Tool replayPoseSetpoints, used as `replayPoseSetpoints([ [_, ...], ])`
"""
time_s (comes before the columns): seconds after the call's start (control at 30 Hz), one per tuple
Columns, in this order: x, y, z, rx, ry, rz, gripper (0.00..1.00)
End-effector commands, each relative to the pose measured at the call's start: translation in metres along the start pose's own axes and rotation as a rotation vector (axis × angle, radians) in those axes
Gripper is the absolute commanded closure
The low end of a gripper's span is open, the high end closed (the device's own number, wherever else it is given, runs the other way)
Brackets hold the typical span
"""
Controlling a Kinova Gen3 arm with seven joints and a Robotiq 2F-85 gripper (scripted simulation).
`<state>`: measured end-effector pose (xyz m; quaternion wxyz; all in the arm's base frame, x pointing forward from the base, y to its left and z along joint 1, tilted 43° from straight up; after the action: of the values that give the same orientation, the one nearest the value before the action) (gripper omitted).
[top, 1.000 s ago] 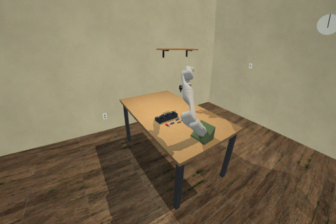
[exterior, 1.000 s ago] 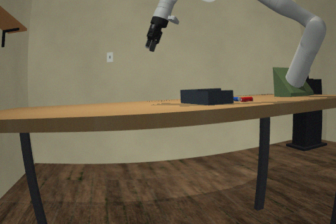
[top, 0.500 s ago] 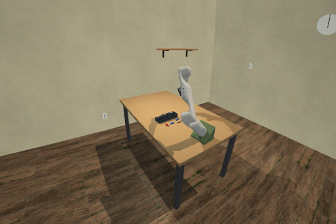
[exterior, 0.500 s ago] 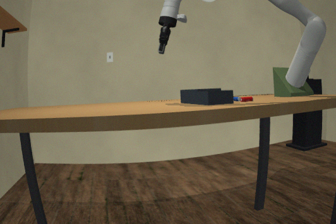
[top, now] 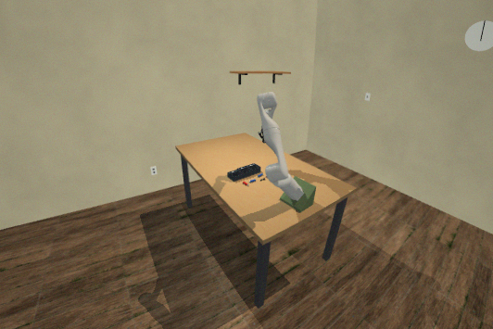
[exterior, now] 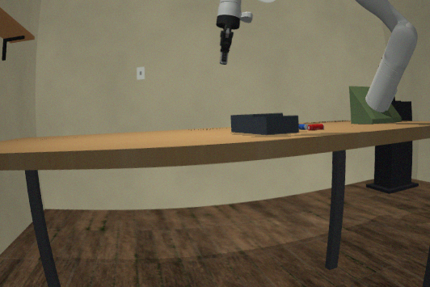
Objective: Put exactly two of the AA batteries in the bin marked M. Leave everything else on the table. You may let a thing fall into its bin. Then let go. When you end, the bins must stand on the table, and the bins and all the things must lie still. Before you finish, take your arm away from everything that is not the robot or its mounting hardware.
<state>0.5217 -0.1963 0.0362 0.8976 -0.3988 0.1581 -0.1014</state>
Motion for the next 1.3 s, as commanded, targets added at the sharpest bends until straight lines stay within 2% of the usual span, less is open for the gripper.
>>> replayPoseSetpoints([
  [0.0, -0.013, -0.009, 0.011, -0.004, -0.009, -0.004, 0.91],
  [0.03, -0.013, -0.009, 0.011, -0.004, -0.009, -0.004, 0.91],
  [0.07, -0.019, -0.01, 0.015, -0.011, -0.04, 0.025, 0.91],
  [0.13, -0.035, -0.012, 0.022, -0.011, -0.04, 0.025, 0.91],
  [0.2, -0.038, -0.012, 0.023, -0.011, -0.04, 0.025, 0.91],
  [0.23, -0.044, -0.013, 0.027, -0.016, -0.071, 0.053, 0.91],
  [0.33, -0.064, -0.015, 0.034, -0.016, -0.071, 0.053, 0.91],
  [0.43, -0.064, -0.015, 0.034, -0.016, -0.071, 0.053, 0.91],
  [0.47, -0.07, -0.016, 0.037, -0.021, -0.1, 0.081, 0.91],
  [0.53, -0.086, -0.017, 0.043, -0.021, -0.1, 0.081, 0.91],
  [0.6, -0.091, -0.018, 0.045, -0.021, -0.1, 0.081, 0.91],
  [0.63, -0.097, -0.018, 0.048, -0.026, -0.128, 0.109, 0.91],
  [0.73, -0.119, -0.02, 0.055, -0.026, -0.128, 0.109, 0.91],
  [0.77, -0.119, -0.02, 0.055, -0.026, -0.128, 0.109, 0.91],
  [0.8, -0.125, -0.02, 0.057, -0.029, -0.155, 0.136, 0.91],
  [0.9, -0.148, -0.022, 0.064, -0.029, -0.155, 0.136, 0.91],
  [1.0, -0.148, -0.022, 0.064, -0.029, -0.155, 0.136, 0.91],
  [1.03, -0.155, -0.022, 0.066, -0.032, -0.181, 0.163, 0.91],
  [1.13, -0.178, -0.023, 0.072, -0.032, -0.181, 0.163, 0.91],
  [1.27, -0.178, -0.023, 0.072, -0.032, -0.181, 0.163, 0.91],
])
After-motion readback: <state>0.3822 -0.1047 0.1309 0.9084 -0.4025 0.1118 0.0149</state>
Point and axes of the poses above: the point where the finger pads meet when closed, its own y axis out along the fingers, its own z axis across the jaws, x = y × z, the point moved 6 cm from there along -y, back along the fingers, and after that the axes turned 13 degrees about y, right-handed, at the moved point
